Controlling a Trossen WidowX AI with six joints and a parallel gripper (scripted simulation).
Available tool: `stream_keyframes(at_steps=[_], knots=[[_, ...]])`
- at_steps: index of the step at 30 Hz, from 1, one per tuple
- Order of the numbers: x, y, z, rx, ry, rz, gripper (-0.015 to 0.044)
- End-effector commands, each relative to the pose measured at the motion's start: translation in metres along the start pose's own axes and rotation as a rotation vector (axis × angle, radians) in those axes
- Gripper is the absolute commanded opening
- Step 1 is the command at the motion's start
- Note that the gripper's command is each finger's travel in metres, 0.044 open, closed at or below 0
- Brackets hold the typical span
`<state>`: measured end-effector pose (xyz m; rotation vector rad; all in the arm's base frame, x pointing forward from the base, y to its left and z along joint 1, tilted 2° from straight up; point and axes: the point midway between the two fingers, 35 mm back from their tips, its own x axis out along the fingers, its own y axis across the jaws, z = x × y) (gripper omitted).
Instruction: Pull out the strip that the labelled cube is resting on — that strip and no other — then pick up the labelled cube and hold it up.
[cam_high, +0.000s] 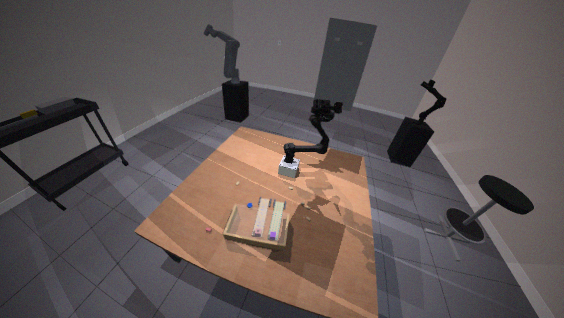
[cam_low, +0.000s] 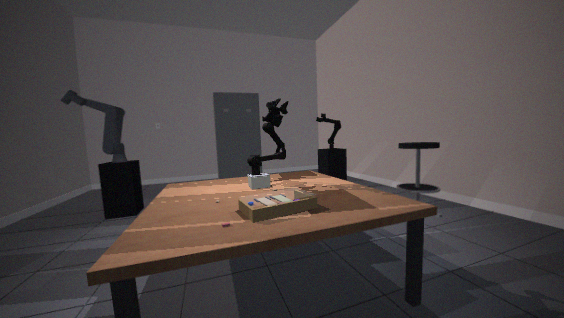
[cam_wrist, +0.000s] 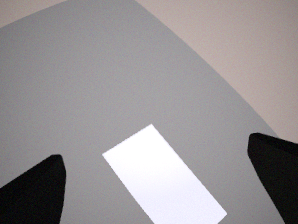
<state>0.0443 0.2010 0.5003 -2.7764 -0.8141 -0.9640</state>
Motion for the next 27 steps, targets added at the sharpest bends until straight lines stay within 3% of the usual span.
stream_keyframes(at_steps=[1, 8, 13, 20, 27], knots=[[0.000, 0.002, -0.002, 0.015, 0.005, 0.001, 0.0400], [-0.017, 0.091, -0.043, 0.579, 0.189, 0.064, 0.0400], [-0.028, 0.169, -0.041, 1.011, 0.314, 0.139, 0.0400], [-0.038, 0.269, 0.011, 1.574, 0.465, 0.311, 0.0400], [-0.042, 0.319, 0.084, 1.975, 0.573, 0.498, 0.0400]])
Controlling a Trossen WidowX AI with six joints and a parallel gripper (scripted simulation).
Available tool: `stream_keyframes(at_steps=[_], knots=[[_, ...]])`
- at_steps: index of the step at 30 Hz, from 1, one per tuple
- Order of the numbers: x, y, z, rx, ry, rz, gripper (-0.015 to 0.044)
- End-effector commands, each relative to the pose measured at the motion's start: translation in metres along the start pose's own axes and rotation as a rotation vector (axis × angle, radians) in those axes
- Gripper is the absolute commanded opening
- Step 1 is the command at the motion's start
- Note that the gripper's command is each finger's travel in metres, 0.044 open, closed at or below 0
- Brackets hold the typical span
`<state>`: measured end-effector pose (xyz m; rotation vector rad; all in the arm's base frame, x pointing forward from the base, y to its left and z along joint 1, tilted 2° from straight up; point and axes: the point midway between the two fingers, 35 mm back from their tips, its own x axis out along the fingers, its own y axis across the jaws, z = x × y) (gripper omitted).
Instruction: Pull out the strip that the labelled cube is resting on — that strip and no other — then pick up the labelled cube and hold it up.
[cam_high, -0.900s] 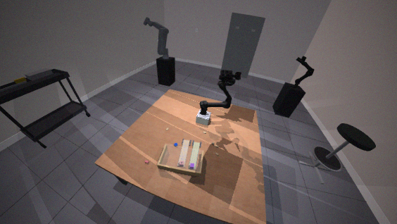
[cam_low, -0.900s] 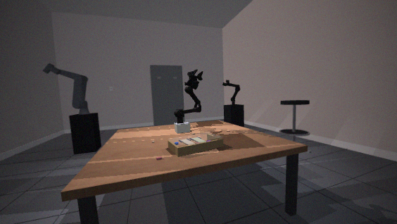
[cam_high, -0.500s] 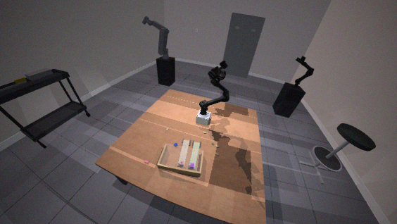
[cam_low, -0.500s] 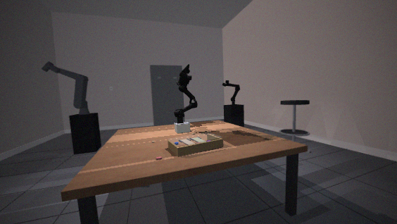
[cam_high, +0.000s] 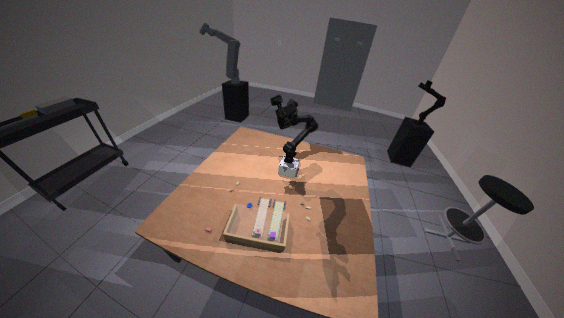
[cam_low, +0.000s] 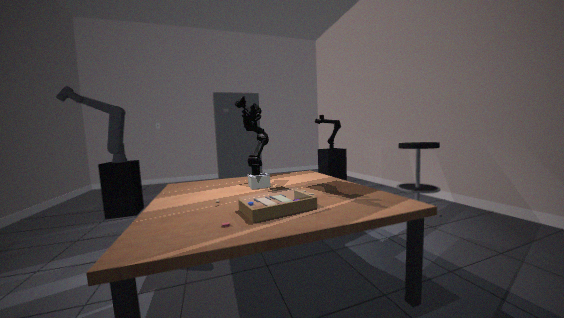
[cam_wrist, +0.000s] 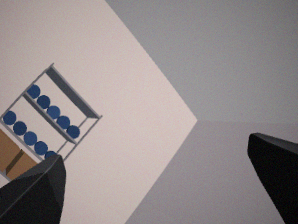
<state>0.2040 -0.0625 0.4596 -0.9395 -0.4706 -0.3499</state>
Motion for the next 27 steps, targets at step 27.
stream_keyframes(at_steps=[27], knots=[[-0.082, 0.303, -0.156, 0.756, 1.036, 0.582, 0.0400]])
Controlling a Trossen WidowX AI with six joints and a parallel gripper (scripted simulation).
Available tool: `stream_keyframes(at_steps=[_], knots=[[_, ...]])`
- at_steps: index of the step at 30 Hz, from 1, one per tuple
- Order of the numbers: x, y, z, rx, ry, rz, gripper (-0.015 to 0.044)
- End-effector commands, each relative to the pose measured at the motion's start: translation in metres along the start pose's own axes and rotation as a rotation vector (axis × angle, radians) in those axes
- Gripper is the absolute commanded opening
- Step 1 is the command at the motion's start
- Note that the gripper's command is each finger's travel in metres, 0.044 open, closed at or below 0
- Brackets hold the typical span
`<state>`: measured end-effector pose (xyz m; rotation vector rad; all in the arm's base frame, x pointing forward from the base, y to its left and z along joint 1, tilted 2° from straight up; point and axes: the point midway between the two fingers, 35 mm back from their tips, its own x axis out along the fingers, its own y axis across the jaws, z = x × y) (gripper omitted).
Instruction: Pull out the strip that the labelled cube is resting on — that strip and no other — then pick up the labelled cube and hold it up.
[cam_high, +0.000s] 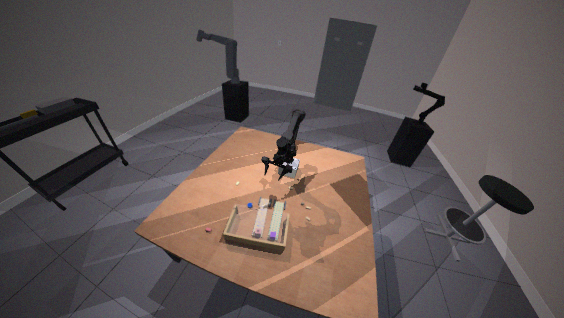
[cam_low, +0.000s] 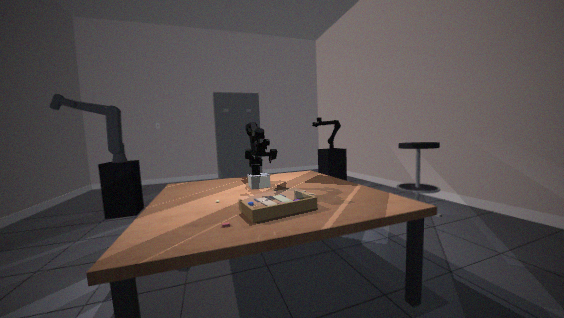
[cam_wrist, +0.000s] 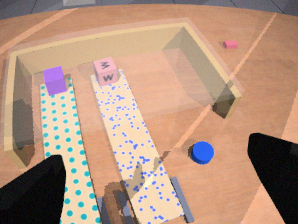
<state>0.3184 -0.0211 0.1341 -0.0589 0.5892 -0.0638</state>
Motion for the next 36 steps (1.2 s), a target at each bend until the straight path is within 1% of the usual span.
stream_keyframes(at_steps=[1, 7, 10, 16, 22, 29, 31, 36], knots=[[0.001, 0.001, -0.003, 0.008, 0.013, -0.002, 0.0400], [0.001, 0.001, -0.003, 0.008, 0.013, -0.002, 0.0400], [0.010, 0.000, -0.003, -0.008, 0.080, 0.002, 0.0321], [0.046, -0.002, -0.009, -0.073, 0.357, 0.031, 0.0164], [0.081, -0.005, -0.024, -0.129, 0.633, 0.082, 0.0006], [0.113, -0.011, -0.054, -0.176, 0.942, 0.167, 0.0000], [0.116, -0.012, -0.058, -0.180, 0.970, 0.176, 0.0000], [0.117, -0.012, -0.059, -0.180, 0.970, 0.176, 0.0000]])
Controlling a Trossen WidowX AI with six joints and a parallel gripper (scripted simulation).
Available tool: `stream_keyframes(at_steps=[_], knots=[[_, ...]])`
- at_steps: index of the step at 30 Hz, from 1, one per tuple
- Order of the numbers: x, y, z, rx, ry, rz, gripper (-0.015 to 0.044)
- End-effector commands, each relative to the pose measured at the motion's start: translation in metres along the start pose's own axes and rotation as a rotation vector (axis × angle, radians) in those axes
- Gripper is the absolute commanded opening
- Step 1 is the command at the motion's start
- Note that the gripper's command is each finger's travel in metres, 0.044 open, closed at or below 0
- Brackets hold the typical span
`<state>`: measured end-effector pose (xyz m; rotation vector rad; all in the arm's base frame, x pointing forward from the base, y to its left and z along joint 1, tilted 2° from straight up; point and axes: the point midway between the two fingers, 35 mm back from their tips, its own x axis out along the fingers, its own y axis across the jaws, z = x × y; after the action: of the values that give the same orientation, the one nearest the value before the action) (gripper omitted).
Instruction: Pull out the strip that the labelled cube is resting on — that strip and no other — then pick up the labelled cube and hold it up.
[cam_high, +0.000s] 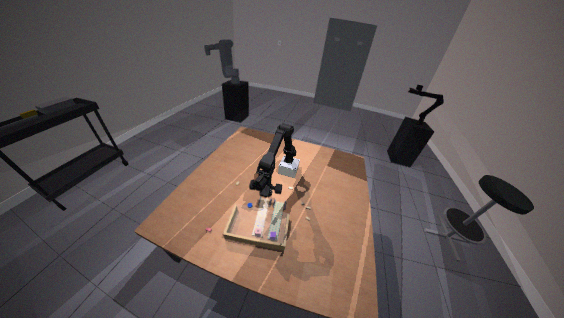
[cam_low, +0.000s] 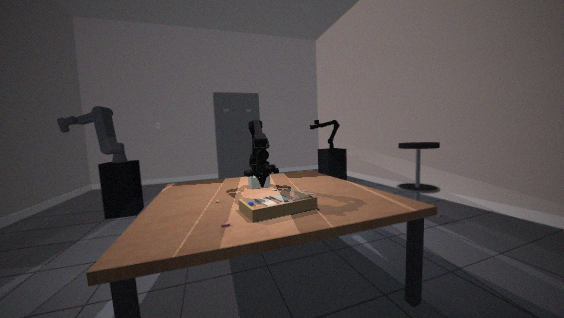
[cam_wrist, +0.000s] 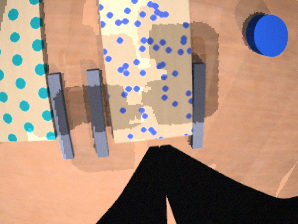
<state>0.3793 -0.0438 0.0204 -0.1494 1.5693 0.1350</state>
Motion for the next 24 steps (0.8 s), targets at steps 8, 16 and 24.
stream_keyframes(at_steps=[8, 16, 24], knots=[[0.013, -0.001, 0.004, -0.008, -0.002, 0.003, 0.0000], [0.026, -0.002, 0.004, -0.008, -0.002, 0.003, 0.0000], [0.039, -0.002, 0.003, -0.008, -0.002, 0.003, 0.0000]])
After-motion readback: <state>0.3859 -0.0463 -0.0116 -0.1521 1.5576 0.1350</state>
